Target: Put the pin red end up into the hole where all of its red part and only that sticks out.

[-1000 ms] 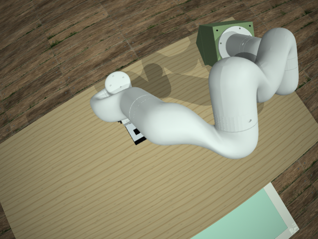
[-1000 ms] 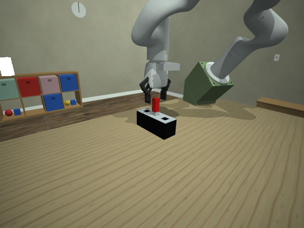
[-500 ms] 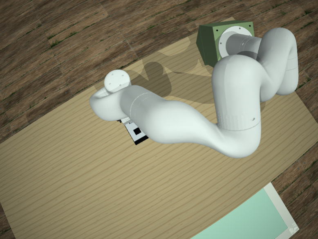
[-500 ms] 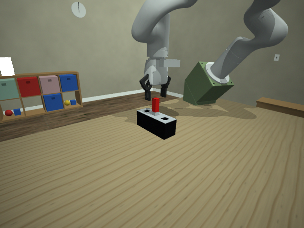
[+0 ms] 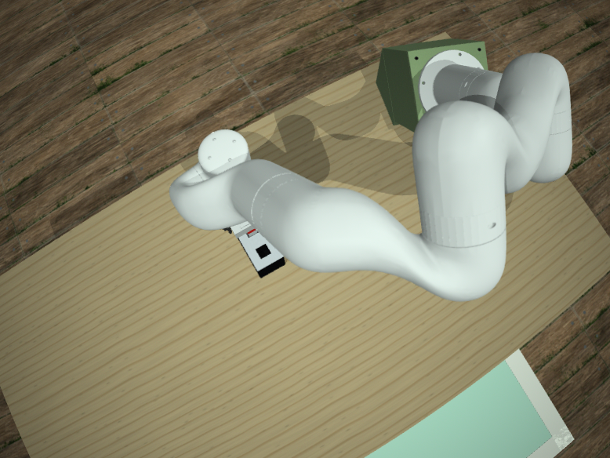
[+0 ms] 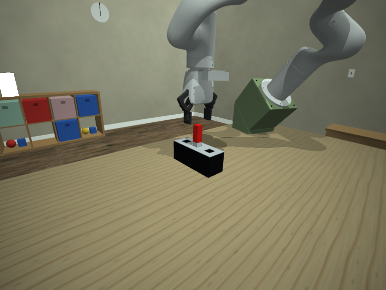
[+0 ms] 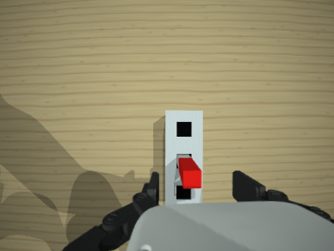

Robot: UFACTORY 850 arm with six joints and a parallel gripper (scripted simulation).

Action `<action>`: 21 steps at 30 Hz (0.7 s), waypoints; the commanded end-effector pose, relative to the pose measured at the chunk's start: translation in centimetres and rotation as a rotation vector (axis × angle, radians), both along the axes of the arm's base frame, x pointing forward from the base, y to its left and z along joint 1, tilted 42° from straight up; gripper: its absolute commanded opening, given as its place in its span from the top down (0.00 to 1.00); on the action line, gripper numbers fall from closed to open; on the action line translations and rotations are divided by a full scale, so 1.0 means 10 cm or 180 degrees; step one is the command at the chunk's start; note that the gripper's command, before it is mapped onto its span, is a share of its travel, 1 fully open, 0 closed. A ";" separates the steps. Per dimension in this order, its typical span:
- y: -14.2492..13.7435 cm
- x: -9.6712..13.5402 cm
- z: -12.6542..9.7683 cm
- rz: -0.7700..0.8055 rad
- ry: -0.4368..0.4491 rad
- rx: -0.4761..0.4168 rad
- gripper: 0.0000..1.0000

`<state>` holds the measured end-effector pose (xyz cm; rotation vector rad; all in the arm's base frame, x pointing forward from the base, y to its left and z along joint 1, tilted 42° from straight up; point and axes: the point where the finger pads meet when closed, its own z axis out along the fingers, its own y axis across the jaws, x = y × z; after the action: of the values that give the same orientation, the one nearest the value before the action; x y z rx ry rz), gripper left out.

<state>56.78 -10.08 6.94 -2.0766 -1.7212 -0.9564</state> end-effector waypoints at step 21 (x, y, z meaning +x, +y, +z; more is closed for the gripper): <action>-0.09 -0.05 0.11 0.0000 0.0002 0.0001 0.00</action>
<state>56.27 -10.86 7.95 -2.0753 -1.7200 -0.9546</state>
